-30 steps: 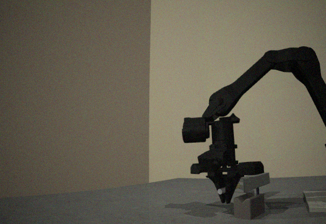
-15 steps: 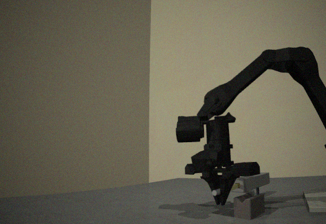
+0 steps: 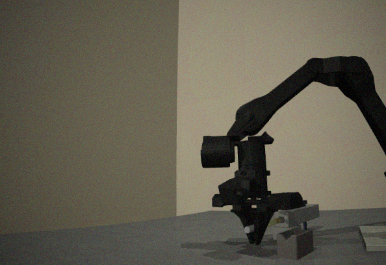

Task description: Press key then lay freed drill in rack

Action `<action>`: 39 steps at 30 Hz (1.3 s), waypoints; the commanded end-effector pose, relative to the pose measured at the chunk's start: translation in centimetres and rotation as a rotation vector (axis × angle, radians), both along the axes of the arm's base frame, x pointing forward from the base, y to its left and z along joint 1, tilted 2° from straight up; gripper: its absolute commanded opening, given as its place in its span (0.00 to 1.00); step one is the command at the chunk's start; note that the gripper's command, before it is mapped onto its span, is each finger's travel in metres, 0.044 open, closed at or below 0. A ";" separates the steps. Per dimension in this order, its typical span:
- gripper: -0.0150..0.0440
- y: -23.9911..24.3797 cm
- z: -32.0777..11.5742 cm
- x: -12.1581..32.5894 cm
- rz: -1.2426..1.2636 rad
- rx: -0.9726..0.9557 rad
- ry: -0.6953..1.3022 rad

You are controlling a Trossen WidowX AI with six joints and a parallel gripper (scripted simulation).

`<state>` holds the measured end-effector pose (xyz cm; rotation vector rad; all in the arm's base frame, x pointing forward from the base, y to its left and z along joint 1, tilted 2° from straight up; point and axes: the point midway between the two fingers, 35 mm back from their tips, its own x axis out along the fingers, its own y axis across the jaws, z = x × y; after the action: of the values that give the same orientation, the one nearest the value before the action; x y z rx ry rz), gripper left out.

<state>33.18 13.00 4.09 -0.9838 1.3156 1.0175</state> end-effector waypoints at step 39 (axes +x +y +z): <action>0.25 1.1 1.1 0.3 -0.004 0.003 0.003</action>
<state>33.50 14.12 4.89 -0.9781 1.3227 1.0177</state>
